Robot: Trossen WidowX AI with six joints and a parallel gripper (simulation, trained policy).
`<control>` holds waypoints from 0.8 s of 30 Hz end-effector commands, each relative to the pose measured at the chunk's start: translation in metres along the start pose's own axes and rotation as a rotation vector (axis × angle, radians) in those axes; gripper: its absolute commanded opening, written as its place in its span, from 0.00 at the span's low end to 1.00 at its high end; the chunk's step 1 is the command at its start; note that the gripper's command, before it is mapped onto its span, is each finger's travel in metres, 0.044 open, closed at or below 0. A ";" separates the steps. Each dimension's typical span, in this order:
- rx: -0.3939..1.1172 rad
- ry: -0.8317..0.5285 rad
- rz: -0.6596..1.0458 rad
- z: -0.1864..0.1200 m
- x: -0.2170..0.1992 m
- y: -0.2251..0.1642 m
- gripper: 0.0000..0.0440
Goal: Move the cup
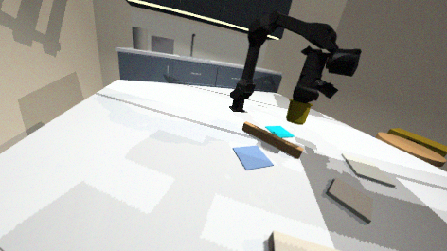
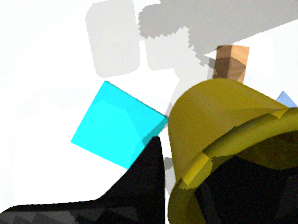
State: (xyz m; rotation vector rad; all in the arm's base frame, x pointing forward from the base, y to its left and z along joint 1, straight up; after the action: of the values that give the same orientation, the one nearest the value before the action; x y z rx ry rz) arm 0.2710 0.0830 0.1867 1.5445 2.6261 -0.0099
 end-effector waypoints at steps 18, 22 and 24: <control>-0.036 -0.009 0.016 0.023 0.040 -0.019 0.00; -0.040 -0.010 0.025 0.031 0.044 -0.024 0.00; -0.041 -0.010 0.029 0.035 0.046 -0.026 0.00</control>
State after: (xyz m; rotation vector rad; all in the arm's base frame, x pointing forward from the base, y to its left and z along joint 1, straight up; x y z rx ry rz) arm 0.2316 0.1090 0.1500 1.5566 2.5913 0.0345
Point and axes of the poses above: the point midway between the two fingers, 35 mm back from their tips, its own z axis out along the fingers, its own x axis across the jaws, y = z × x, the point moved 5 cm from there along -z, back along the fingers, and after that the axes turned 12 degrees about z, right-handed, at the moved point
